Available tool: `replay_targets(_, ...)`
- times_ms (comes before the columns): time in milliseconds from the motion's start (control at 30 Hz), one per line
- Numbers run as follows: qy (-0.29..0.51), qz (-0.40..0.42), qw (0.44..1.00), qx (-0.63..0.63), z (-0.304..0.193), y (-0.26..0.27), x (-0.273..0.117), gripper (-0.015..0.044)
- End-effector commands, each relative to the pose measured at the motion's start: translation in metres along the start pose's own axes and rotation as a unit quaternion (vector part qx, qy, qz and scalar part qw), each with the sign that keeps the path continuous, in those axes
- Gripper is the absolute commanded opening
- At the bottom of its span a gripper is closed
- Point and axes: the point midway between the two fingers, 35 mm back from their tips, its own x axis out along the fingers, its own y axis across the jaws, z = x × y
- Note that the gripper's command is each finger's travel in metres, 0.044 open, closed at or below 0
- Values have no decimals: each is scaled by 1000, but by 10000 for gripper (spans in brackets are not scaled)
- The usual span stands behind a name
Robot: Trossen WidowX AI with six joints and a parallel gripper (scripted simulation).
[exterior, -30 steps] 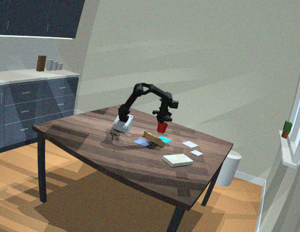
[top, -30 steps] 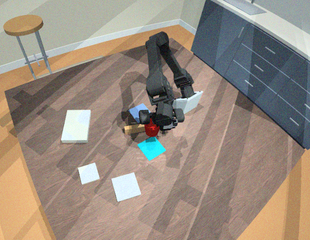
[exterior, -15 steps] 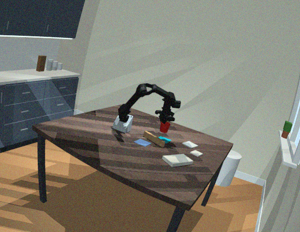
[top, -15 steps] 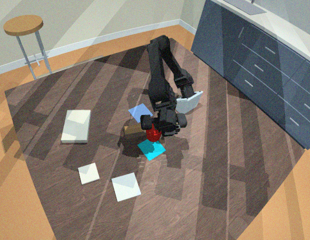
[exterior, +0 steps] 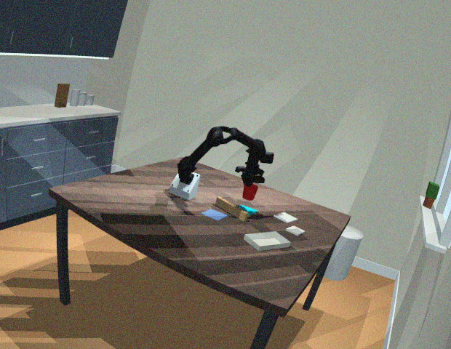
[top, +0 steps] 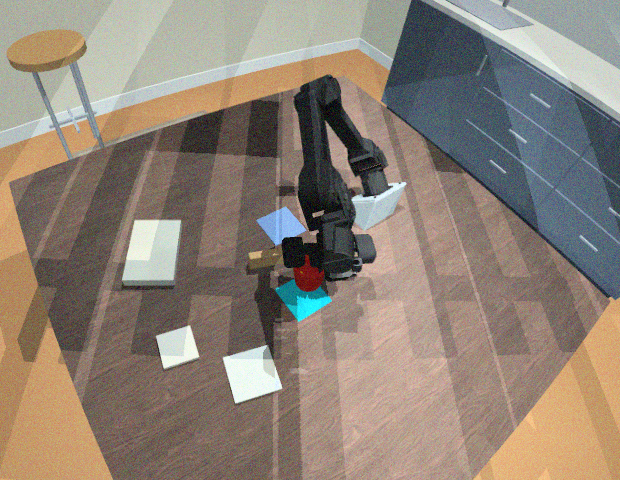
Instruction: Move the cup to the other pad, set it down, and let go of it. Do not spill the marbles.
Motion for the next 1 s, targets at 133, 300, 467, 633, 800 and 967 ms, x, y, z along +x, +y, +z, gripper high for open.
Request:
replay_targets(133,3,0,1000,-3,0,0,14,0)
replay_targets(300,3,0,1000,-3,1,0,24,0)
replay_targets(467,3,0,1000,-3,1,0,33,0)
replay_targets(633,3,0,1000,-3,1,0,41,0)
replay_targets(800,3,-1,1000,-3,1,0,50,0)
replay_targets(967,4,-1,1000,-2,1,0,59,0)
